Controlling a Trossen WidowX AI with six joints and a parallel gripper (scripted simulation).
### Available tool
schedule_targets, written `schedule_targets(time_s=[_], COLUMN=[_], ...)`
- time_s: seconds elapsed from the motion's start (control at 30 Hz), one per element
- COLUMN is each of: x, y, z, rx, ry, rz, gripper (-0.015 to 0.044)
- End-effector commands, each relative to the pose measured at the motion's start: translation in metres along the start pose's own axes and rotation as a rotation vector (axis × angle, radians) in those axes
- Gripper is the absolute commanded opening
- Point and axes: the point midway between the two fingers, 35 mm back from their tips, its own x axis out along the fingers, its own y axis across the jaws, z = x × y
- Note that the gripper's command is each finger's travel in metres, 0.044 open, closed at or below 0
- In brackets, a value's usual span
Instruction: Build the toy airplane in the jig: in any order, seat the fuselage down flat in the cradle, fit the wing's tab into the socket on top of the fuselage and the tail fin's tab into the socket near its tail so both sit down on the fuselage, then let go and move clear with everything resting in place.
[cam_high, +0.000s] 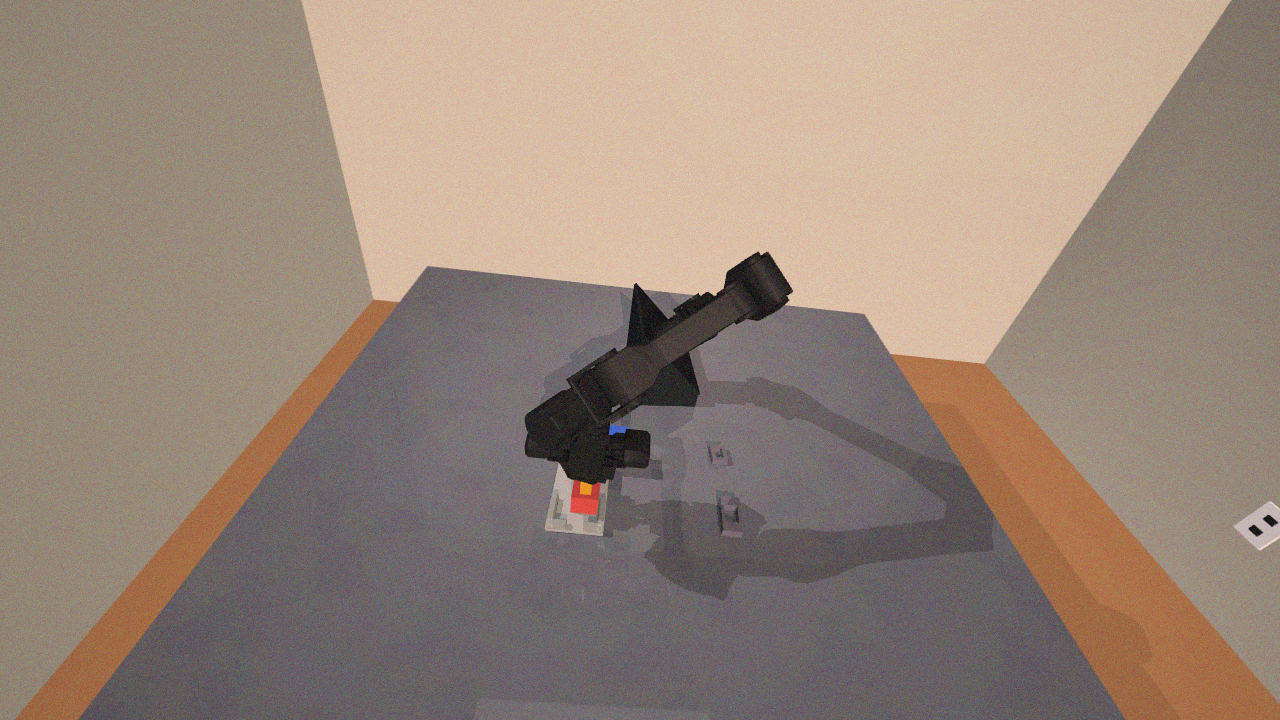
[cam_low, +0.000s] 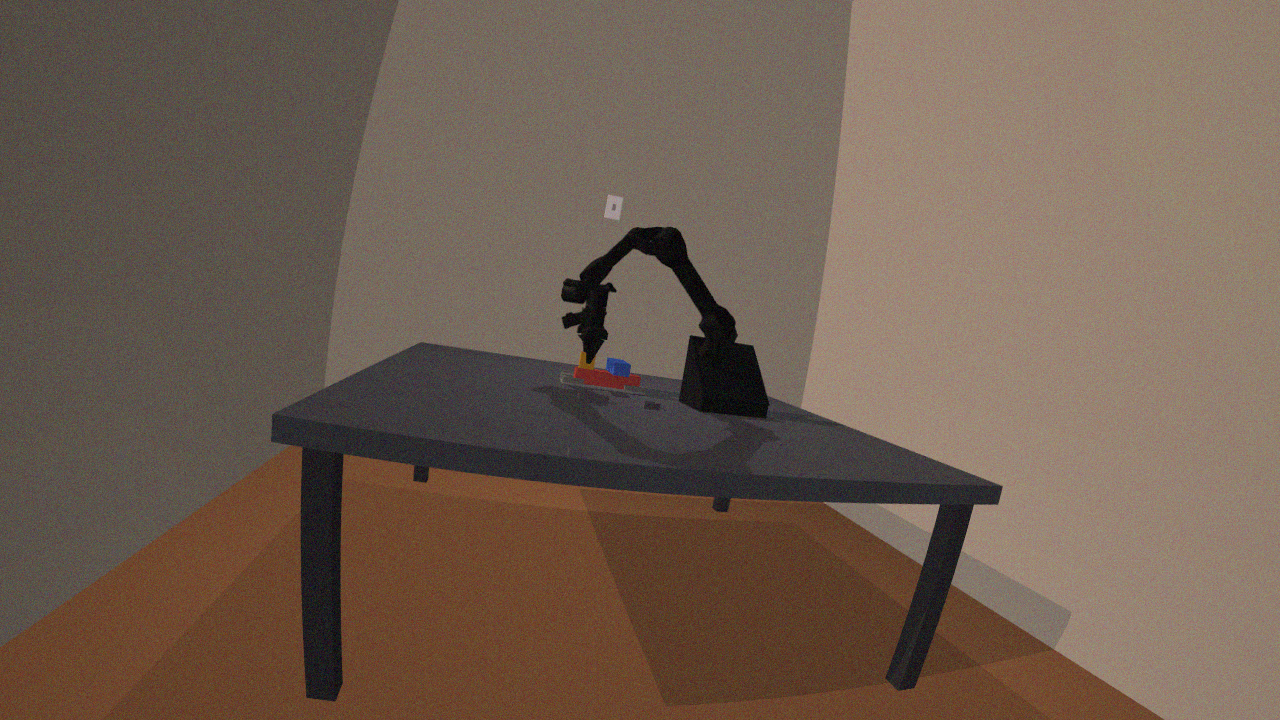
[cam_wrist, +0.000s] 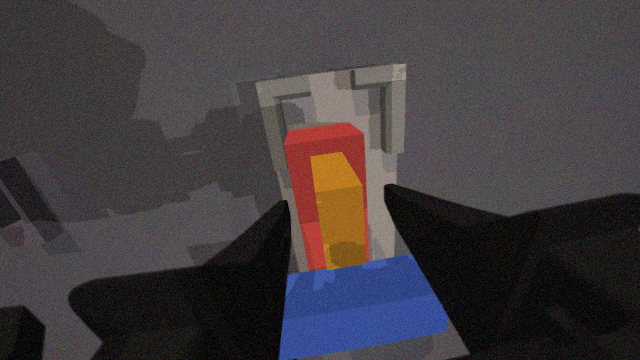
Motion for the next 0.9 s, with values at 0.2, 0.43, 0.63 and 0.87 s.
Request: schedule_targets(time_s=[0.2, 0.43, 0.63, 0.87], x=[-0.089, -0.092, -0.092, -0.092], y=[-0.001, -0.004, -0.004, -0.003], z=[0.0, 0.004, 0.004, 0.004], rx=[0.005, 0.005, 0.005, 0.005], ry=[-0.002, -0.002, -0.002, -0.002], rz=[-0.002, -0.002, -0.002, -0.002], gripper=[0.026, 0.026, 0.026, 0.026])
